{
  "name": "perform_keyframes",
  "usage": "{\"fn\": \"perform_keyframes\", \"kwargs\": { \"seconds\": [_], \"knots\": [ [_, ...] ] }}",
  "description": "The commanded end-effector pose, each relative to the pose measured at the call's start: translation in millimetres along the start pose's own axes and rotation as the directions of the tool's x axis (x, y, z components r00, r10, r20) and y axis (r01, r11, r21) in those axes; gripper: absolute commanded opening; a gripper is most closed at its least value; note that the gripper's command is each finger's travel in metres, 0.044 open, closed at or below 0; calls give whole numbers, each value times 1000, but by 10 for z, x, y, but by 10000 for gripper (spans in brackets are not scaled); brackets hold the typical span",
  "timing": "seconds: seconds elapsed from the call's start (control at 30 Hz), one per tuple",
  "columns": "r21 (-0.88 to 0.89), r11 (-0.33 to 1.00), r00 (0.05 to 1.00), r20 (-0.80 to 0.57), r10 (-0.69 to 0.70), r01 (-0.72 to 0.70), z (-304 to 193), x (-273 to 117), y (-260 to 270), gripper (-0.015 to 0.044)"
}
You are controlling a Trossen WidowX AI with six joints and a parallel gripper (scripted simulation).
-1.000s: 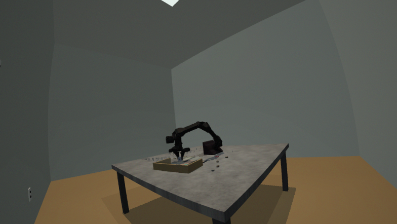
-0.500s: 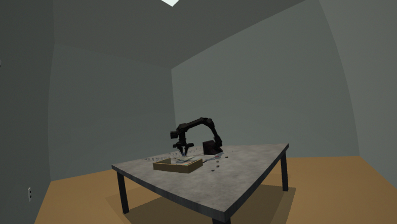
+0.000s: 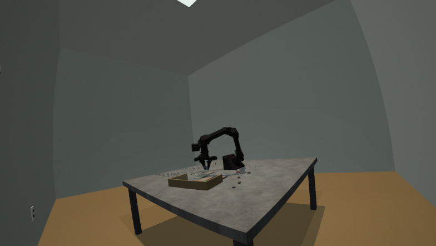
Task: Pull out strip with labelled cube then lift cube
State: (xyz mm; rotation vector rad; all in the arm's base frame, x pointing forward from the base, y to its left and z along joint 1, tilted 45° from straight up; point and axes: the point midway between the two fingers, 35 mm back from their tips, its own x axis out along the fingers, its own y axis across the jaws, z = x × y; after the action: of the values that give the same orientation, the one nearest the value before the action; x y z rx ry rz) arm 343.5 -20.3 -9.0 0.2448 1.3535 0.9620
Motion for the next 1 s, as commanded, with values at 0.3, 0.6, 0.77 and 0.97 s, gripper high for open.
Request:
{"fn": "perform_keyframes", "kwargs": {
  "seconds": [0.3, 0.6, 0.77, 0.97],
  "knots": [
    [-3, 1000, 1000, -3, -2, 2, -342, 21, 186, 0],
    [-3, 1000, 1000, -3, -3, 3, -342, -332, 184, 0],
    [-3, 1000, 1000, -4, -3, 3, -342, -340, 185, 0],
    [-3, 1000, 1000, -4, -3, 3, -342, -340, 185, 0]
  ]
}}
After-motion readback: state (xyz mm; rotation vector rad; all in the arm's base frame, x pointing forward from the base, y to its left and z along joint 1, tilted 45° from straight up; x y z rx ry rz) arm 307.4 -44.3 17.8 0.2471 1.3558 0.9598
